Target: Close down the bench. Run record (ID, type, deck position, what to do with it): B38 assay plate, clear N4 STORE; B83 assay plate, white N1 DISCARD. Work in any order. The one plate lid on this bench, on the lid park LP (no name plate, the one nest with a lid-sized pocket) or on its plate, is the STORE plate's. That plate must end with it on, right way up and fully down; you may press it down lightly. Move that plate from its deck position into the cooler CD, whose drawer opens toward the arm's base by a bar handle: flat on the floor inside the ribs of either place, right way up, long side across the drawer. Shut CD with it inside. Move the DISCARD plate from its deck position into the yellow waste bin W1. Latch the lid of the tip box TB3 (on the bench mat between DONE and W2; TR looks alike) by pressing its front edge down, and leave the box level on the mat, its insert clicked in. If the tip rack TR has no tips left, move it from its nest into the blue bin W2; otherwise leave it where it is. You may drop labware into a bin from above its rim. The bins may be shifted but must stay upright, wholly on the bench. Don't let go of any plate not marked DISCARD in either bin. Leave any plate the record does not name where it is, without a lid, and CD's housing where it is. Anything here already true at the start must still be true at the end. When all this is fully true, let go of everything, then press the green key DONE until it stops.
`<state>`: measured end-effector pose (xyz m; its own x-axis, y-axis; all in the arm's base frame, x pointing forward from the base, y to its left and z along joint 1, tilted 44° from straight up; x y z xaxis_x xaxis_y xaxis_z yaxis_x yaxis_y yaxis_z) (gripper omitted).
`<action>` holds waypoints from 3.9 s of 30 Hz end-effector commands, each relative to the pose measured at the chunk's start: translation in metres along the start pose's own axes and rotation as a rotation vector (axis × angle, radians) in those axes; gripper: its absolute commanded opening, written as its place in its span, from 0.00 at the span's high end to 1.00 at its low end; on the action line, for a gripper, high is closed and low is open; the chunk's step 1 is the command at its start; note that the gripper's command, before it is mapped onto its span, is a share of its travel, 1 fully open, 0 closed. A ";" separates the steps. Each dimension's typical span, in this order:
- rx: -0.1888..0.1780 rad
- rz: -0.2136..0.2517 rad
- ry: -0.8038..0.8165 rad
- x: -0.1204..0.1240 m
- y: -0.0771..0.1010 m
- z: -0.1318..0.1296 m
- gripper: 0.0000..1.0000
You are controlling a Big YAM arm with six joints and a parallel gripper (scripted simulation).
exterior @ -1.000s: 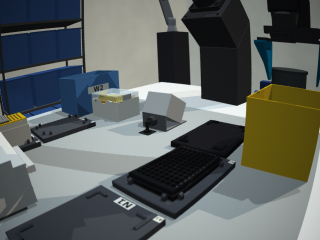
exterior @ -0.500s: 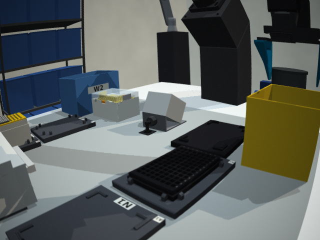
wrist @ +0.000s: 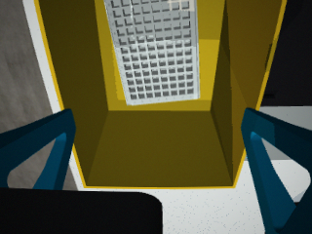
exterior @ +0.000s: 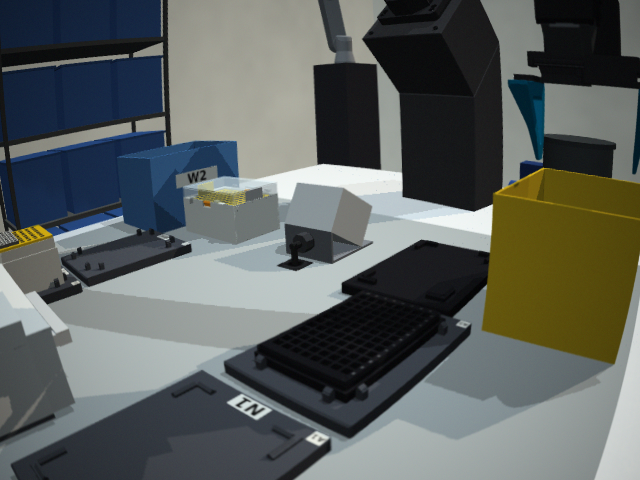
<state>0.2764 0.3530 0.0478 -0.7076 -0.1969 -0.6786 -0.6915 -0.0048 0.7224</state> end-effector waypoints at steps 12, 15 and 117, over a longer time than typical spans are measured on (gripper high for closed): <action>0.005 -0.001 -0.005 0.001 -0.002 0.002 0.00; -0.007 -0.020 0.015 -0.009 0.004 -0.007 1.00; 0.009 -0.007 0.050 0.059 0.028 -0.317 1.00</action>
<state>0.2570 0.0331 0.0757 -0.6914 -0.2326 -0.6840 -0.7029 -0.0023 0.7113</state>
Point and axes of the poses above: the point where the finger pads meet when closed, its own y axis back along the fingers, its own z axis across the jaws, x = y × z, the point moved 4 cm from there along y, back along the fingers, and after that the axes turned 5 degrees about y, right-handed, at the moved point
